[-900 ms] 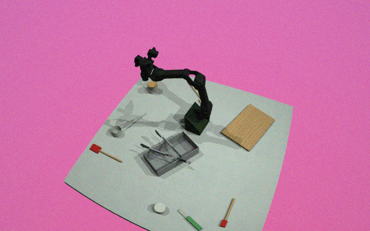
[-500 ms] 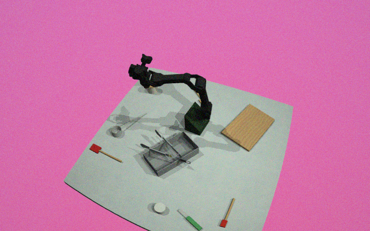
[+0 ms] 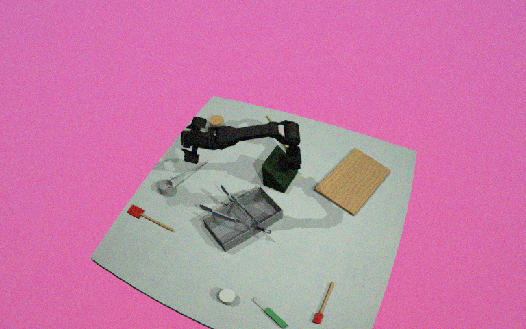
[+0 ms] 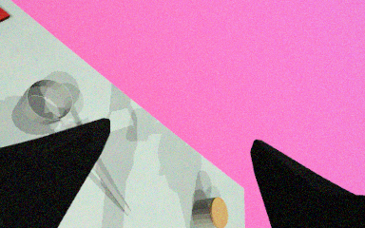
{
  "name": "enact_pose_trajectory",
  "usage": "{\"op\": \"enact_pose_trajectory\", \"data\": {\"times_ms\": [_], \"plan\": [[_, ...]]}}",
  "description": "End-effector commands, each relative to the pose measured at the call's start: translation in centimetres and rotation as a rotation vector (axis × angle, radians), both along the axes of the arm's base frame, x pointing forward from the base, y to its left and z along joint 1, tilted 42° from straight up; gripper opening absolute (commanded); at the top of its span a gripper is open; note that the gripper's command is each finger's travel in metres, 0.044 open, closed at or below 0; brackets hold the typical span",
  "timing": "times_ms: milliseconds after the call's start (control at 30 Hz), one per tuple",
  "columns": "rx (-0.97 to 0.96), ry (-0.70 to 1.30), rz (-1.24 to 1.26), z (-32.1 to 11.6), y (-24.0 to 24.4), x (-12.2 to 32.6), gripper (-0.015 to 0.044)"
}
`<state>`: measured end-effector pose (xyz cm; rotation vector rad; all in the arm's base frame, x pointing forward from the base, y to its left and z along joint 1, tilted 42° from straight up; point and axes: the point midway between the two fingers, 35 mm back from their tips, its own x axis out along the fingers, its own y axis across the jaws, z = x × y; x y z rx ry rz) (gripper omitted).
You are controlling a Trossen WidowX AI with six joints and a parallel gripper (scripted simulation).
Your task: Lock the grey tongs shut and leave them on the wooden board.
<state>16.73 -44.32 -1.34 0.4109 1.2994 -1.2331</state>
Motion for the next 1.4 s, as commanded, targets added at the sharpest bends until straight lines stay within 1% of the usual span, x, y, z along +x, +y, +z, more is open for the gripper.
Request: {"op": "enact_pose_trajectory", "data": {"times_ms": [0, 167, 300, 433, 533, 600, 1367], "plan": [[0.147, -0.162, -0.066, -0.4, 4.3, 3.8, 0.044], [0.411, -0.321, -0.224, 0.0, 11.8, 8.2, 0.044], [0.638, -0.376, -0.402, 1.4, 18.1, 10.8, 0.044], [0.859, -0.359, -0.621, 3.7, 24.4, 12.6, 0.044], [1.01, -0.299, -0.808, 6.0, 28.9, 13.5, 0.044], [1.069, -0.261, -0.893, 7.1, 30.8, 13.9, 0.044], [1.075, -0.257, -0.903, 6.3, 30.8, 14.9, 0.044]]}}
